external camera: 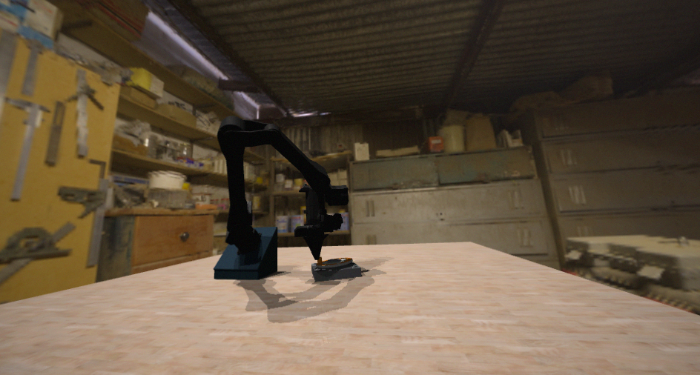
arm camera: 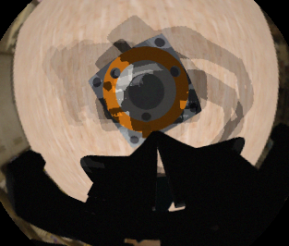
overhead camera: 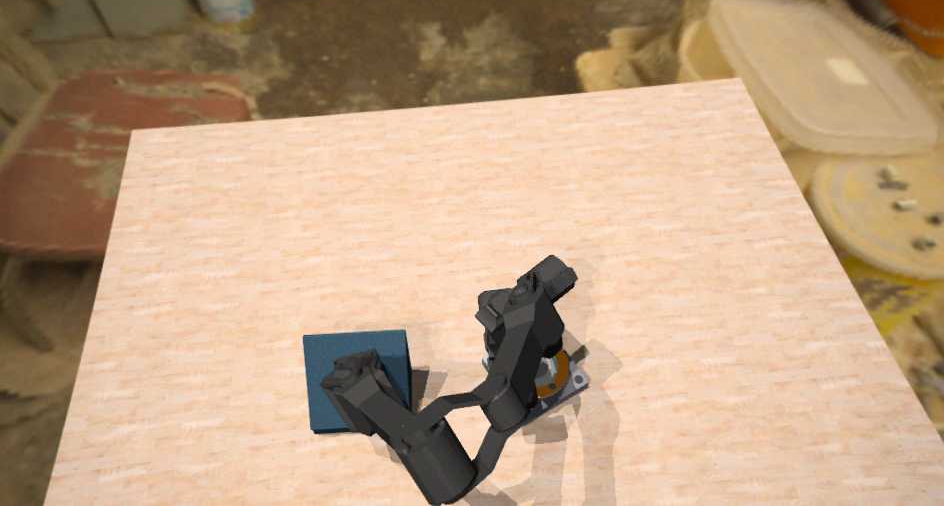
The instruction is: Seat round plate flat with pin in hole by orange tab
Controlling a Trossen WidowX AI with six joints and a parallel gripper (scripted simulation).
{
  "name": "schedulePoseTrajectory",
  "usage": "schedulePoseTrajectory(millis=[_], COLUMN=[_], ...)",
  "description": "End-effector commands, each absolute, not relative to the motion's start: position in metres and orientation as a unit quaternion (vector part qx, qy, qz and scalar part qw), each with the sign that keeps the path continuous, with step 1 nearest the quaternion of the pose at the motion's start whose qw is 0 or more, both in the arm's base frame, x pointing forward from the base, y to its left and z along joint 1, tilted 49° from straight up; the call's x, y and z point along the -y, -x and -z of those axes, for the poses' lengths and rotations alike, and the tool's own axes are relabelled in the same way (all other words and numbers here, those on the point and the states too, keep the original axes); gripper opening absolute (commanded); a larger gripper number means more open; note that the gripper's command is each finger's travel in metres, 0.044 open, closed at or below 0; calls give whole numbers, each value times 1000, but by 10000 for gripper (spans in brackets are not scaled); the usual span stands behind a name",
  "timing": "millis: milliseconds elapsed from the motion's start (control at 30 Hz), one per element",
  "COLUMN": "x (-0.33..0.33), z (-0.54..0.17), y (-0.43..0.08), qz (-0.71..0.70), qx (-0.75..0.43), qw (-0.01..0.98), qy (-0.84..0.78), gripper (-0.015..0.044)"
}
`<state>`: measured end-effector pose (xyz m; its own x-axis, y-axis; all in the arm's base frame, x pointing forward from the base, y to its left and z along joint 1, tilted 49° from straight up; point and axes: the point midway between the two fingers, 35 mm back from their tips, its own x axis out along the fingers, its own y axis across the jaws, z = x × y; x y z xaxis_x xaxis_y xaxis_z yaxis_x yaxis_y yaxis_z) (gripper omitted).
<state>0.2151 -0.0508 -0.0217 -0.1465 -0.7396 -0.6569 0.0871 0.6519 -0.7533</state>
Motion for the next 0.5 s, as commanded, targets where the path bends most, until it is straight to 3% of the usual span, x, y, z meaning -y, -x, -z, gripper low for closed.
schedulePoseTrajectory(millis=[0, 467], x=[47, 38], z=[28, 39], y=[-214, -218], qz=[338, 338], qx=[-681, -681], qw=[605, 606], qy=[236, 236], gripper=[0, 0])
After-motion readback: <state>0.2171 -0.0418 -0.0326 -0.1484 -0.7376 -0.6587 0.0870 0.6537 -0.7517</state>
